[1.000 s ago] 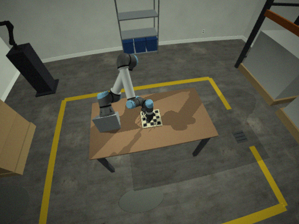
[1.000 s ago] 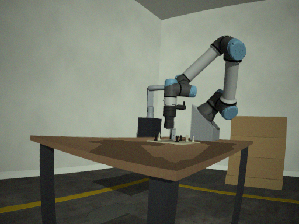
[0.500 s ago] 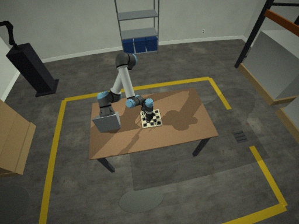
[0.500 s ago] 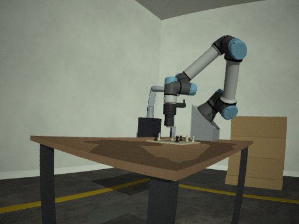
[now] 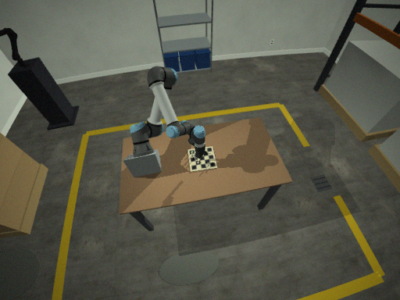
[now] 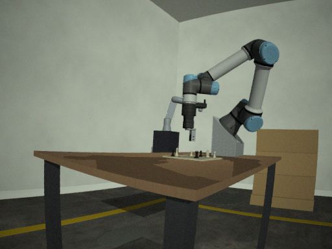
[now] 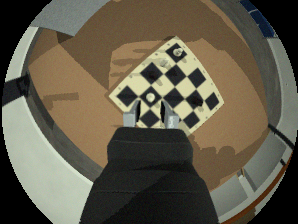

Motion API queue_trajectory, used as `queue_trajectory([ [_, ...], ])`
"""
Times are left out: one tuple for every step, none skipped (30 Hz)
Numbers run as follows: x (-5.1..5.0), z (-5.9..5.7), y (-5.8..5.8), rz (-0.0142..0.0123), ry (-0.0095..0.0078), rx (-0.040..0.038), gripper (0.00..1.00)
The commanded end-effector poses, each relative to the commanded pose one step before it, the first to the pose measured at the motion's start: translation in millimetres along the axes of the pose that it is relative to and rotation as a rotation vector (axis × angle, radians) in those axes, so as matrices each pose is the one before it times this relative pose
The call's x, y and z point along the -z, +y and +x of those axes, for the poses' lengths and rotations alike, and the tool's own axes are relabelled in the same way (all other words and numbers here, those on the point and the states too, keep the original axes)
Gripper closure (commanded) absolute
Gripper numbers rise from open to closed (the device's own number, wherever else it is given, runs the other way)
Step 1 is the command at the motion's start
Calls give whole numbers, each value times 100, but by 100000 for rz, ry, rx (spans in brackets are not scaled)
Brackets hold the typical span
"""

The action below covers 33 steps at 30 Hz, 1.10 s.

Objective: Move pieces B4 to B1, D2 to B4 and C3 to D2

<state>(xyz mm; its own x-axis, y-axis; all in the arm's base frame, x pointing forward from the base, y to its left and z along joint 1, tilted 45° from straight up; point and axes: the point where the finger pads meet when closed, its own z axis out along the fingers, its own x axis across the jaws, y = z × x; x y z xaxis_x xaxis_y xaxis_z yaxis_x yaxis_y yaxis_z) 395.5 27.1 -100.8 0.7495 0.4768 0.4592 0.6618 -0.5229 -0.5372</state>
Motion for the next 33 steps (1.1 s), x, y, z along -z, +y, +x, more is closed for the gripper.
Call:
queue_trajectory([
  [1686,-7,-20,111,-7,47,32],
  [98,0,0,0,0,0,32],
  [54,0,0,0,0,0,32],
  [21,0,0,0,0,0,32],
  [3,0,0,0,0,0,32],
  [0,0,0,0,0,0,0],
  [0,0,0,0,0,0,0],
  [0,0,0,0,0,0,0],
  [0,0,0,0,0,0,0],
  [0,0,0,0,0,0,0],
  [0,0,0,0,0,0,0],
  [0,0,0,0,0,0,0],
  [0,0,0,0,0,0,0],
  [0,0,0,0,0,0,0],
  [0,0,0,0,0,0,0],
  [0,0,0,0,0,0,0],
  [0,0,0,0,0,0,0],
  [0,0,0,0,0,0,0],
  [0,0,0,0,0,0,0],
  [0,0,0,0,0,0,0],
  [0,0,0,0,0,0,0],
  [0,0,0,0,0,0,0],
  [0,0,0,0,0,0,0],
  [0,0,0,0,0,0,0],
  [0,0,0,0,0,0,0],
  [0,0,0,0,0,0,0],
  [0,0,0,0,0,0,0],
  [3,0,0,0,0,0,0],
  [18,0,0,0,0,0,0],
  [45,0,0,0,0,0,0],
  [81,0,0,0,0,0,0],
  [124,0,0,0,0,0,0],
  [172,0,-1,0,0,0,0],
])
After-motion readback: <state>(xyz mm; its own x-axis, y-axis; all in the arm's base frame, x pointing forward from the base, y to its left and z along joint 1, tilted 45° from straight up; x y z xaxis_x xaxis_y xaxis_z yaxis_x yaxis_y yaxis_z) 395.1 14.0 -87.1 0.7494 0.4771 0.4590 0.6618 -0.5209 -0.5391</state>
